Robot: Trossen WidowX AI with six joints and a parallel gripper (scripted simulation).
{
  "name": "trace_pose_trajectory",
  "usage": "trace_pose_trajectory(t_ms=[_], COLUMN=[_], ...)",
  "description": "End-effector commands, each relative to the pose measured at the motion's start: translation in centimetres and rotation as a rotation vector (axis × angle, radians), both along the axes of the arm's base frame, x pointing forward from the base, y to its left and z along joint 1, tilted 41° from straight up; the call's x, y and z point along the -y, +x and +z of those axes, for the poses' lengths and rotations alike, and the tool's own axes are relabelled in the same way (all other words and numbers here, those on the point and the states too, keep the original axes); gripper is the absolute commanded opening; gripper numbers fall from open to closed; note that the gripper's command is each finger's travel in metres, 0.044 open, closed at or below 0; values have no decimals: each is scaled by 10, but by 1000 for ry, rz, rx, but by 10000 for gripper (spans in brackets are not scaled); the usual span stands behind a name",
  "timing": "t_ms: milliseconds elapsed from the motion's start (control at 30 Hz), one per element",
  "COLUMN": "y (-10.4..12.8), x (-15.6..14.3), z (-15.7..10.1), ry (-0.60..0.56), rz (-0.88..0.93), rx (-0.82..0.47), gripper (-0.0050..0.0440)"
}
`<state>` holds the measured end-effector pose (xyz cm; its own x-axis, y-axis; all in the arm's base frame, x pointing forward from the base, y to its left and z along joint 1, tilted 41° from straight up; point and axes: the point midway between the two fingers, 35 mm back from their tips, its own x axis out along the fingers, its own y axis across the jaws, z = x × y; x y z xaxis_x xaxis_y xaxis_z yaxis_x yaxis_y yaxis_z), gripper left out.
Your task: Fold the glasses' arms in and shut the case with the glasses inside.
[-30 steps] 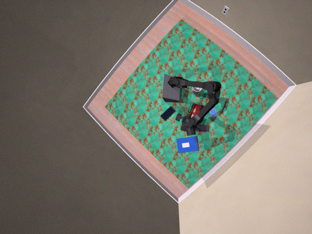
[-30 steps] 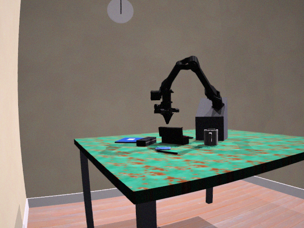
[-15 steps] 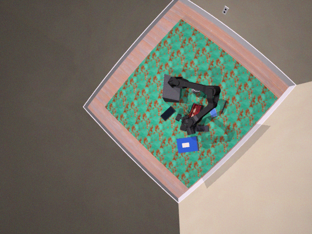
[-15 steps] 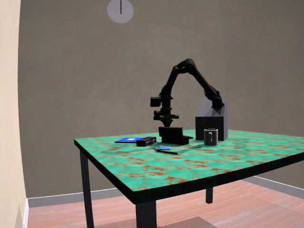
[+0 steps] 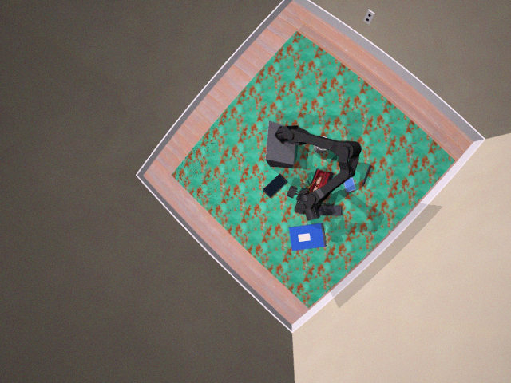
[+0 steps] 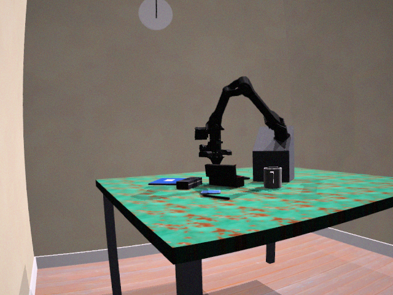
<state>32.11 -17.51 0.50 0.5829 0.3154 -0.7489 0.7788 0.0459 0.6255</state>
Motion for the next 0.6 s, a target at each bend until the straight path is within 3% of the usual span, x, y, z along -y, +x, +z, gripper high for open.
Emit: trace_pose_trajectory(t_ms=[0, 567], y=[-1, -4], x=[-3, -17], z=[-2, 1], ry=[4, 4], rz=[-2, -2], rx=[-6, -6], gripper=[0, 0])
